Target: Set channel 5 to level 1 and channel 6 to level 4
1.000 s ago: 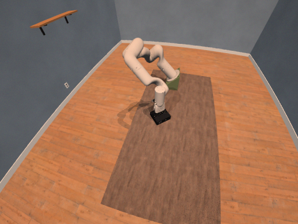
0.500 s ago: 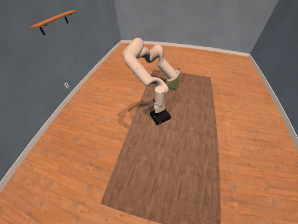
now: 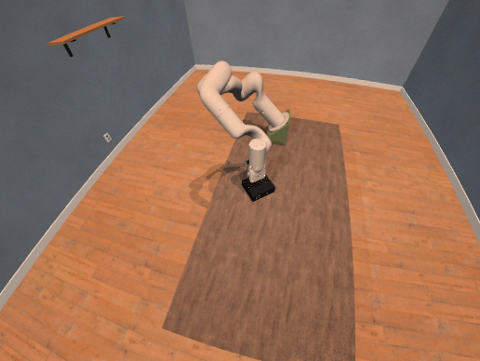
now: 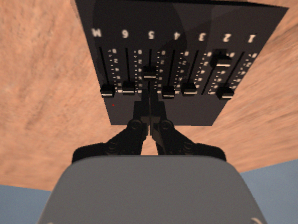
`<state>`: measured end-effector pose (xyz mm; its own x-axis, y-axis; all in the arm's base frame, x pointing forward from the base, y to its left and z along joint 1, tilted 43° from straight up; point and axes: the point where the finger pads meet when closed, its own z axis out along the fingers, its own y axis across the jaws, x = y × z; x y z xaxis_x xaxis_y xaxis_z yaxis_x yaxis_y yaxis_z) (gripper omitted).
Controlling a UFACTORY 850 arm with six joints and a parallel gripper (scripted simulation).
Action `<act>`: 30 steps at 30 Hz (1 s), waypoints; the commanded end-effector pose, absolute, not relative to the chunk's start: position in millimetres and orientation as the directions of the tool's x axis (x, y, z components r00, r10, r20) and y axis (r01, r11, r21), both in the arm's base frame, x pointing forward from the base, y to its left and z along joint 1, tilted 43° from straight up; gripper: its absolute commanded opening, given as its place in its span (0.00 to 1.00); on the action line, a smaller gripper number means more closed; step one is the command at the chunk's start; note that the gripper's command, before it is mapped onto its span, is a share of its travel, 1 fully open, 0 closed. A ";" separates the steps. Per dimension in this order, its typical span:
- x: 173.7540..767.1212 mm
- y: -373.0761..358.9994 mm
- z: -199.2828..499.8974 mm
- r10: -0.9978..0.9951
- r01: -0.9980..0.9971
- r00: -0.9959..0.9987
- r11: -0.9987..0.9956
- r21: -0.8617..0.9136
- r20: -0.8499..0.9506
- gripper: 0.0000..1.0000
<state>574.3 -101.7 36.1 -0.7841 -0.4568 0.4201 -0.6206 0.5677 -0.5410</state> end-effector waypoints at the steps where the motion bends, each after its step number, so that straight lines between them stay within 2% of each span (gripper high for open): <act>1: 575.0 -102.5 35.2 -0.457 -0.620 -0.784 0.567 -0.542 0.419 0.00; 30: 575.1 -108.1 29.3 -0.457 -0.620 -0.784 0.567 -0.542 0.419 0.00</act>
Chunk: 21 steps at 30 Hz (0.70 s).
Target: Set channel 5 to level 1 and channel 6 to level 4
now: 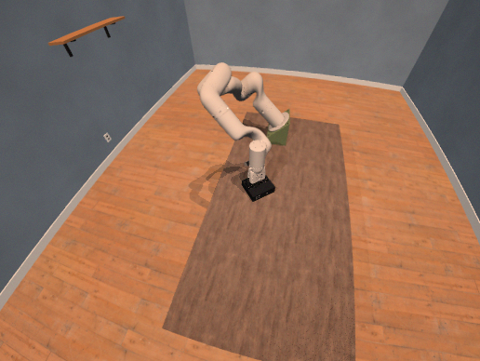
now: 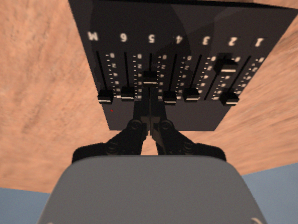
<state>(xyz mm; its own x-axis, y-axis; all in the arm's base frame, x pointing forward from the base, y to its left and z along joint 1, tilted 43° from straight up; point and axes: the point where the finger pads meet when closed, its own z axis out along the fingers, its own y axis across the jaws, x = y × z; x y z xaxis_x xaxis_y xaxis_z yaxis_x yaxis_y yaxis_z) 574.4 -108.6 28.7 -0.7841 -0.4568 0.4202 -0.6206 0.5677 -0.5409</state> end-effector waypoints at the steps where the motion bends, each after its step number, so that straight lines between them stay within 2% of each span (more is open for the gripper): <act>1: 575.1 -108.1 29.3 -0.457 -0.620 -0.784 0.567 -0.542 0.419 0.00; 21: 571.8 -110.0 31.0 -0.457 -0.620 -0.784 0.567 -0.542 0.419 0.00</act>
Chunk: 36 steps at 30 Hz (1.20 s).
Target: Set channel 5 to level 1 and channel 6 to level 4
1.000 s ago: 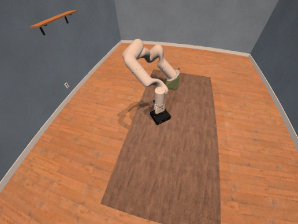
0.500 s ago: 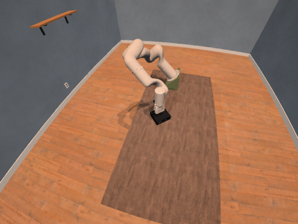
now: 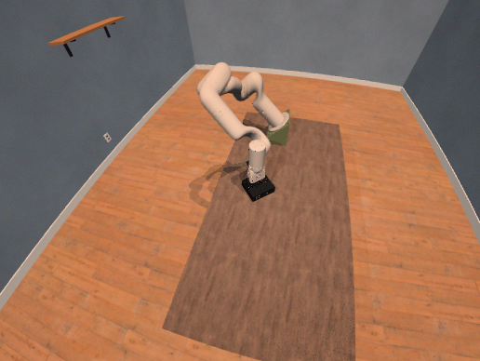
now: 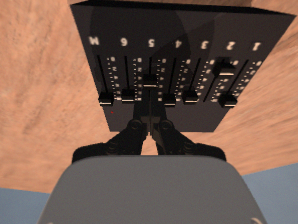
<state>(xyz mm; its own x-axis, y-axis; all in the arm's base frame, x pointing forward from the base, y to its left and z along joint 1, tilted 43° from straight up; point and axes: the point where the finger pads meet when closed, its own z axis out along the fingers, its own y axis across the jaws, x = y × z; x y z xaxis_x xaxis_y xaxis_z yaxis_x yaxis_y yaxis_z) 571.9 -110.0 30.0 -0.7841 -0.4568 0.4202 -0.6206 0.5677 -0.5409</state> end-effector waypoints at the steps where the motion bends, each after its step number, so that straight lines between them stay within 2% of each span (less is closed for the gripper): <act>1: 571.4 -110.3 31.2 -0.457 -0.620 -0.784 0.567 -0.542 0.419 0.00; 36: 560.0 -116.9 37.3 -0.457 -0.620 -0.784 0.567 -0.542 0.419 0.00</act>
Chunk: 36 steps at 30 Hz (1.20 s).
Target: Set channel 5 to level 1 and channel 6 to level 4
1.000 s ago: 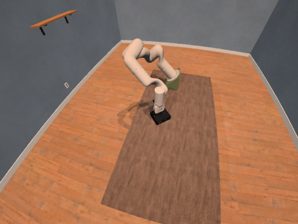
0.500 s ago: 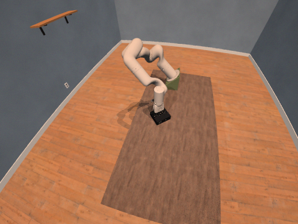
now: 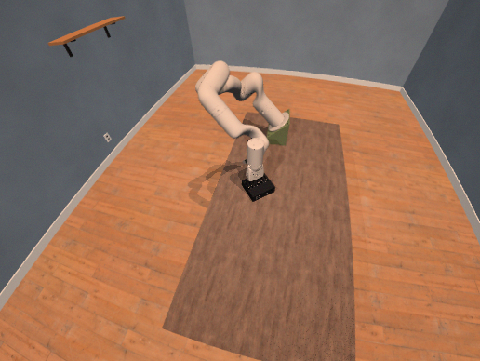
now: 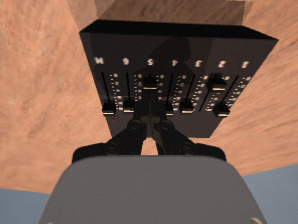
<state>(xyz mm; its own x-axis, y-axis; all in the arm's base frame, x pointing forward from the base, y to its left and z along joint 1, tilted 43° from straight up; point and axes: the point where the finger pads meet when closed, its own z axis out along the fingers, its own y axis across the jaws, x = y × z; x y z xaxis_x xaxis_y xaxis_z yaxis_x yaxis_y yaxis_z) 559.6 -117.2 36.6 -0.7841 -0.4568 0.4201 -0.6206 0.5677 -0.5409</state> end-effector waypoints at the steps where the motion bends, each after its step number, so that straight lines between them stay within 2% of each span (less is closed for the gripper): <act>1: 559.9 -117.0 37.4 -0.457 -0.620 -0.784 0.567 -0.542 0.419 0.00; 36: 563.8 -114.7 35.3 -0.457 -0.620 -0.784 0.567 -0.542 0.419 0.00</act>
<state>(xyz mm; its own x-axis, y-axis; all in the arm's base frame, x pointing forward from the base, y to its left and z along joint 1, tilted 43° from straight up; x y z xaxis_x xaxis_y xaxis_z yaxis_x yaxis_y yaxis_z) 562.2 -115.7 35.2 -0.7841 -0.4569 0.4201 -0.6206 0.5676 -0.5410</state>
